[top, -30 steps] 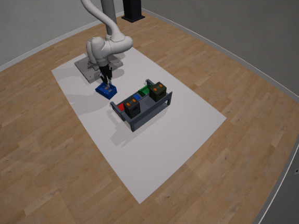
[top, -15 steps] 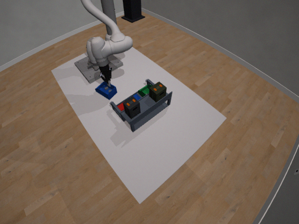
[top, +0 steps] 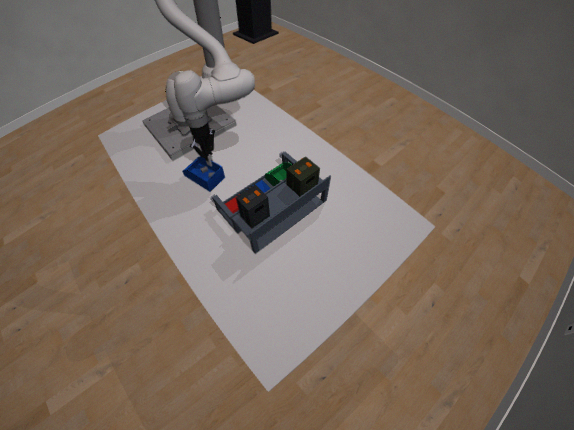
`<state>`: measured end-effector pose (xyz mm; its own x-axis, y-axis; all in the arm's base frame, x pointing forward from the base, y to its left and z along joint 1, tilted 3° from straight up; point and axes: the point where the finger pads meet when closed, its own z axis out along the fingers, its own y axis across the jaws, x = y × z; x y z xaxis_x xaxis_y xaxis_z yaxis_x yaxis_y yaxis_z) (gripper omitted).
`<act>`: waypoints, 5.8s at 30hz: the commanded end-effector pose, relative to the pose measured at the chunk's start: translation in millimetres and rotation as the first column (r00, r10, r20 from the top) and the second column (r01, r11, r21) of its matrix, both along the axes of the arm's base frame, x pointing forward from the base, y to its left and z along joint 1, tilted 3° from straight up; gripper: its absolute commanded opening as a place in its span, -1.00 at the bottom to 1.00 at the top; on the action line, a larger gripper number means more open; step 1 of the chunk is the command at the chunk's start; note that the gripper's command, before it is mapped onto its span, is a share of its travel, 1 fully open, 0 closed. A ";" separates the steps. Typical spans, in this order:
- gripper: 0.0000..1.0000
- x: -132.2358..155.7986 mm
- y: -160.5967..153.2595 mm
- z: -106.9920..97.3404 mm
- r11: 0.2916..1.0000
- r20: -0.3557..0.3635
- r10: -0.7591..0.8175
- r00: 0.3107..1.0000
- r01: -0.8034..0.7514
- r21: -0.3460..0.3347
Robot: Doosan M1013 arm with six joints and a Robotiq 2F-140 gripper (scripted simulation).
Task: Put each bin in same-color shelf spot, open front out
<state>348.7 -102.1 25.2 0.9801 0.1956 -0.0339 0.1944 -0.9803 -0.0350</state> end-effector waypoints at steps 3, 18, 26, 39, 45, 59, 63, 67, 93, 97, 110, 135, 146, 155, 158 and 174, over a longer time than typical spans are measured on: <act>-0.80 0.0 0.0 -0.1 1.000 0.000 0.000 1.000 0.000 0.000; -0.80 -0.1 0.0 -0.1 1.000 0.000 0.000 1.000 0.000 0.000; -0.80 0.0 0.0 0.5 1.000 0.000 0.000 1.000 0.000 0.000; -0.80 0.3 -0.2 7.9 1.000 0.000 0.000 1.000 0.000 0.000; -0.80 0.5 -0.4 13.3 1.000 0.000 0.000 1.000 0.000 0.000; -0.80 1.1 -0.8 27.4 1.000 0.000 0.000 1.000 0.000 0.000; -0.80 1.2 -0.9 31.0 1.000 0.000 0.000 1.000 0.000 0.000; -0.80 1.3 -0.9 33.5 1.000 0.000 0.000 1.000 0.000 0.000; -0.80 1.4 -0.9 35.4 1.000 0.000 0.000 1.000 0.000 0.000; -0.80 1.7 -0.4 35.3 1.000 0.000 -0.001 1.000 0.001 0.000; -0.80 6.8 8.4 35.1 1.000 0.000 -0.019 1.000 0.019 -0.001; -0.80 40.5 67.7 33.7 0.991 -0.003 -0.136 0.991 0.136 -0.006; -0.80 56.3 95.5 33.0 0.982 -0.004 -0.190 0.982 0.190 -0.008; -0.80 68.3 116.7 32.5 0.973 -0.005 -0.231 0.973 0.231 -0.010; -0.80 70.2 120.0 32.5 0.971 -0.005 -0.237 0.971 0.237 -0.010; -0.80 75.0 128.5 32.3 0.967 -0.006 -0.254 0.967 0.253 -0.011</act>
